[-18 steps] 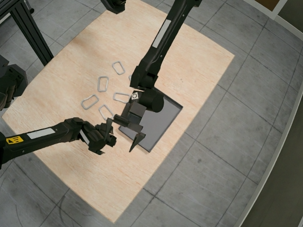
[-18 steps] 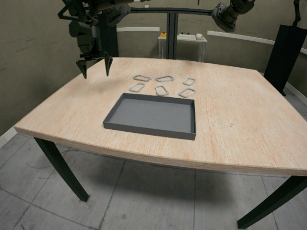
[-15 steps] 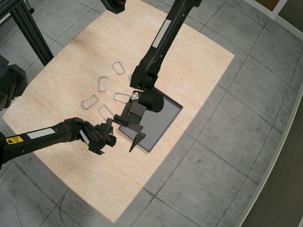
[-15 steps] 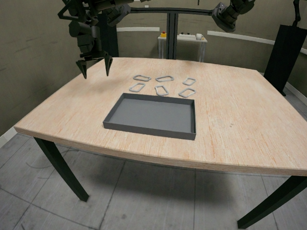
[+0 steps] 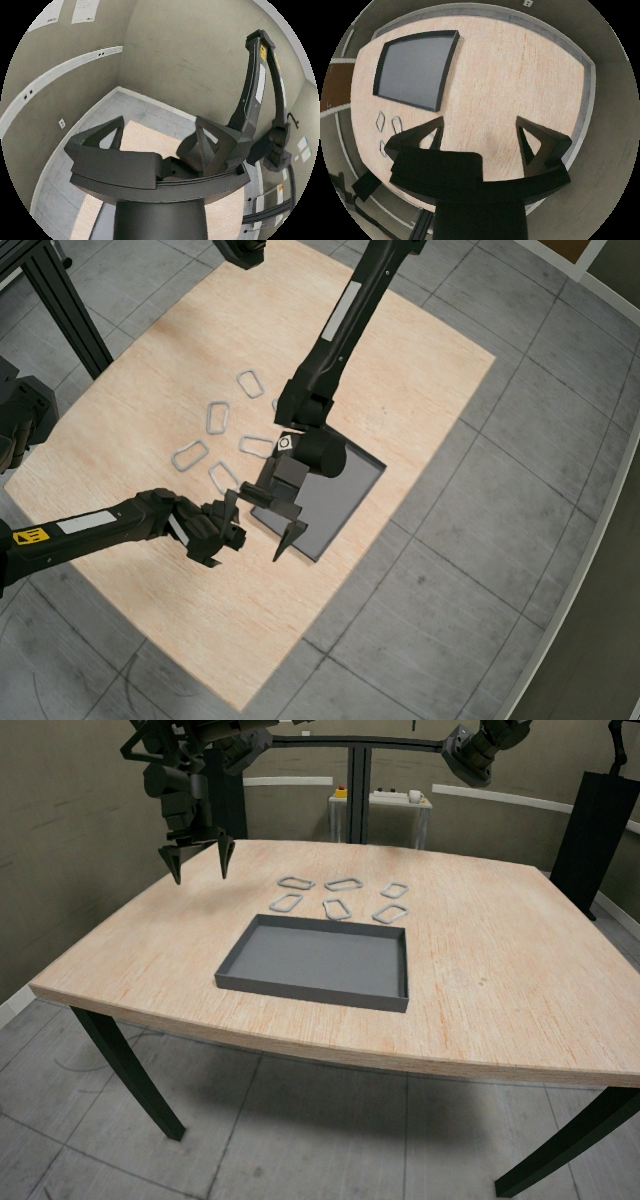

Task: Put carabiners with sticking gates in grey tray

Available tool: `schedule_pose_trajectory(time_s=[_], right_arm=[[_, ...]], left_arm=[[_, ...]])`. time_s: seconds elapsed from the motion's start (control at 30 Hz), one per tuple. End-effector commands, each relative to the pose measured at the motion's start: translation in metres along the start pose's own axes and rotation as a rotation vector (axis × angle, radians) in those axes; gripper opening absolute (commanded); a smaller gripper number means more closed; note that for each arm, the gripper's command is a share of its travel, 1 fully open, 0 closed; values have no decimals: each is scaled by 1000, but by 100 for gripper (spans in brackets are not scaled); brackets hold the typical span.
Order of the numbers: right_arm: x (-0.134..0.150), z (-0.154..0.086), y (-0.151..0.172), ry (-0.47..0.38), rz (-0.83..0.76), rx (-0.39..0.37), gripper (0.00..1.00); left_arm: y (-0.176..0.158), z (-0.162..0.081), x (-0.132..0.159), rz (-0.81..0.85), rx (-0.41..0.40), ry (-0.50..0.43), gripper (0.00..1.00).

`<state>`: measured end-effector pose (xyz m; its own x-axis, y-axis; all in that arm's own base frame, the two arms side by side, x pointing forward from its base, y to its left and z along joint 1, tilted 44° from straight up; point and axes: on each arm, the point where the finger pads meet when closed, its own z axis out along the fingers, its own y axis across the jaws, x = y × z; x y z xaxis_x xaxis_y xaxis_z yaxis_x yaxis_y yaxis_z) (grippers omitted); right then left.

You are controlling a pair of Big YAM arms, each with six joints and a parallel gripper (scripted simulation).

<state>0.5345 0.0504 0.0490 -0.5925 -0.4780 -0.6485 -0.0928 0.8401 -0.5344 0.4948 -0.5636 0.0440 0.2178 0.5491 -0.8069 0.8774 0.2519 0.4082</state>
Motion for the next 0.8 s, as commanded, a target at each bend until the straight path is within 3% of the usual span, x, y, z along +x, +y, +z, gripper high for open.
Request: schedule_pose_trajectory(time_s=[0.0,0.03,0.17,0.23,0.27,0.3,0.43,0.5,0.53,0.67,0.77], right_arm=[[-3,-1,0,-7,1,0,100],[-3,-1,0,-7,1,0,100],[-3,-1,0,-7,1,0,100],[-3,-1,0,-7,1,0,100],[-3,-1,0,-7,1,0,100],[-3,-1,0,-7,1,0,100],[-3,-1,0,-7,1,0,100],[-3,-1,0,-7,1,0,100],[-3,-1,0,-7,1,0,100],[-3,-1,0,-7,1,0,100],[-3,-1,0,-7,1,0,100]], left_arm=[[11,-6,-1,5,-18,-6,89],[19,-12,-1,12,-36,-8,79],[63,-37,31,1,-154,51,79],[82,-59,75,-105,-246,132,79],[80,-67,114,-152,-281,201,79],[71,-75,152,-196,-307,269,79],[41,-123,248,-326,-404,454,79],[41,-123,248,-326,-404,454,79],[21,-132,264,-347,-411,494,79],[-24,-211,359,-465,-530,718,79],[-61,-266,402,-511,-598,857,79]])
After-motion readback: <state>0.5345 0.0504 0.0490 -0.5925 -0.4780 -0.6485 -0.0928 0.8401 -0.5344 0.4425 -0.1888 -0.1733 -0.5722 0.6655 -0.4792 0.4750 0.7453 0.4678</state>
